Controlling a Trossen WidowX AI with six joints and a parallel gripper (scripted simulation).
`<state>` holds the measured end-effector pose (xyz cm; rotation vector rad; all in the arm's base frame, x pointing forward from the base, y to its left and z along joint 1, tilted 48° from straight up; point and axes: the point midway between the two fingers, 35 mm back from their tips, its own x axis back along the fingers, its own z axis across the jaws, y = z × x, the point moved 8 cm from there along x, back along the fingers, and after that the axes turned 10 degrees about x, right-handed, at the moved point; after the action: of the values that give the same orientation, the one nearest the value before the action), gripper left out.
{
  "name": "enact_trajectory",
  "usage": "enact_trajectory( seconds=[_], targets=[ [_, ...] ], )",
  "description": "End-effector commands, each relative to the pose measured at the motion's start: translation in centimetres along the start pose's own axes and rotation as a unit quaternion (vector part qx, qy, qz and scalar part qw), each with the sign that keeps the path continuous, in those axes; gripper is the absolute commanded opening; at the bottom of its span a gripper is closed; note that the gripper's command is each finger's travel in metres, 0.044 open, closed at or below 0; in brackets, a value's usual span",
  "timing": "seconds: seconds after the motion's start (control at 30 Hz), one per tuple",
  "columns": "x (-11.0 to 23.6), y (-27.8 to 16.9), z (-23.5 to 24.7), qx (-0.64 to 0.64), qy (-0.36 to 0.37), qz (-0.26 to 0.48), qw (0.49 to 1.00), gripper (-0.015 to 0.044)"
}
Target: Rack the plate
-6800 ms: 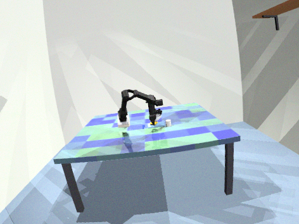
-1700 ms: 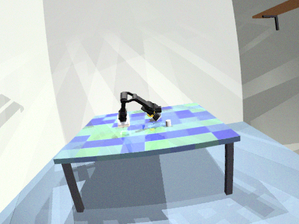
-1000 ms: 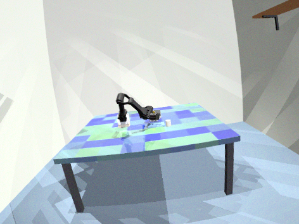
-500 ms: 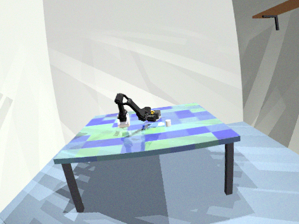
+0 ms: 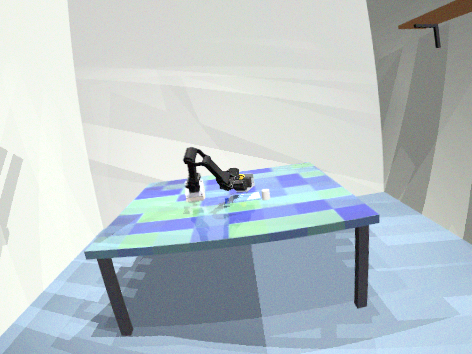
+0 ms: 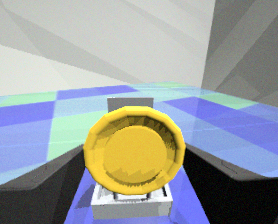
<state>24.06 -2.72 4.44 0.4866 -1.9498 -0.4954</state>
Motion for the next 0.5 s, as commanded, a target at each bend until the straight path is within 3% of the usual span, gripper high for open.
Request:
enact_trajectory(
  seconds=[0.0,0.47],
  targets=[
    [-1.0,0.2,0.0,0.0,0.001,-0.001,1.0,0.0],
    [-2.4,0.3,0.0,0.001,0.001,-0.001,1.0,0.0]
  ],
)
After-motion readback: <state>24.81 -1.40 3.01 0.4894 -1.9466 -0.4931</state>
